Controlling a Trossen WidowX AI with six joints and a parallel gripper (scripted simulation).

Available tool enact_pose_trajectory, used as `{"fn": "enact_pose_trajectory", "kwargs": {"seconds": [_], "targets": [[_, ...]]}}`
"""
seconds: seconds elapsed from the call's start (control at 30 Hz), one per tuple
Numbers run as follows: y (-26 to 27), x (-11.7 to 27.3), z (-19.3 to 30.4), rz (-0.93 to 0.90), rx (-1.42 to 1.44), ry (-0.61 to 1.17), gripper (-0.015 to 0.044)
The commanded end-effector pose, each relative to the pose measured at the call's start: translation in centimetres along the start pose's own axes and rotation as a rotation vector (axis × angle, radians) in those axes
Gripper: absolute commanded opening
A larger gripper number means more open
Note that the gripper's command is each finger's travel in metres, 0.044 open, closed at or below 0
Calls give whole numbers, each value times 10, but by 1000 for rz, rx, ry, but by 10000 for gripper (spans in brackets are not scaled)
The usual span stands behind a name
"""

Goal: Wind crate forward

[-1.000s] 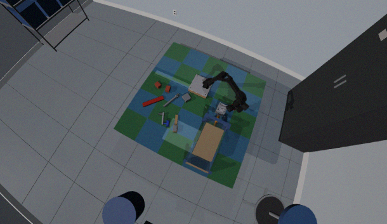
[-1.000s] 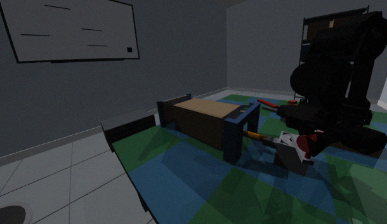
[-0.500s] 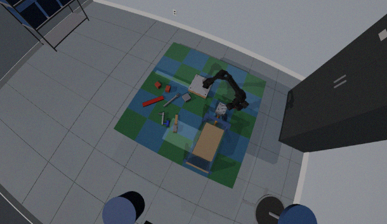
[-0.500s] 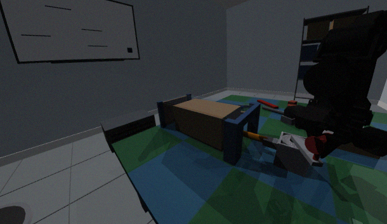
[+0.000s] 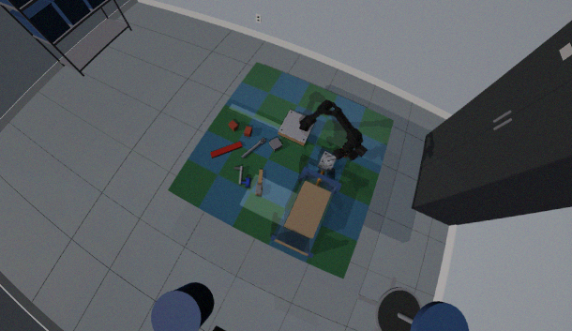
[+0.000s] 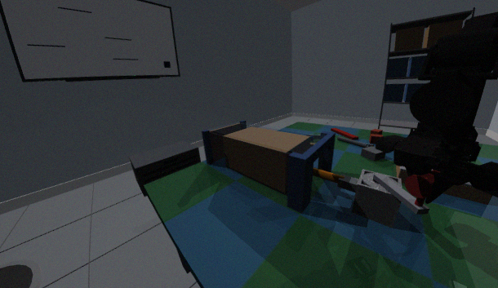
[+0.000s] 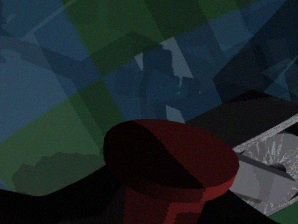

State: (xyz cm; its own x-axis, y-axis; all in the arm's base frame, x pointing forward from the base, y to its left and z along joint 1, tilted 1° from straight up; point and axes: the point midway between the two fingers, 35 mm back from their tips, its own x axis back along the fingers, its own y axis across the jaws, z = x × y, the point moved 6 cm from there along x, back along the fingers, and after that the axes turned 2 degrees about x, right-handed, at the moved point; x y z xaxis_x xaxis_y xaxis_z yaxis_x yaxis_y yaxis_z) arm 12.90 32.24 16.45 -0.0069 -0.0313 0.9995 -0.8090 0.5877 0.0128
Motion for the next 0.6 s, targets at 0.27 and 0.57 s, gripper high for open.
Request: {"fn": "enact_pose_trajectory", "kwargs": {"seconds": [0.27,0.57], "targets": [[3,-2,22,-3,0,24,0],[3,-1,33,-3,0,25,0]]}}
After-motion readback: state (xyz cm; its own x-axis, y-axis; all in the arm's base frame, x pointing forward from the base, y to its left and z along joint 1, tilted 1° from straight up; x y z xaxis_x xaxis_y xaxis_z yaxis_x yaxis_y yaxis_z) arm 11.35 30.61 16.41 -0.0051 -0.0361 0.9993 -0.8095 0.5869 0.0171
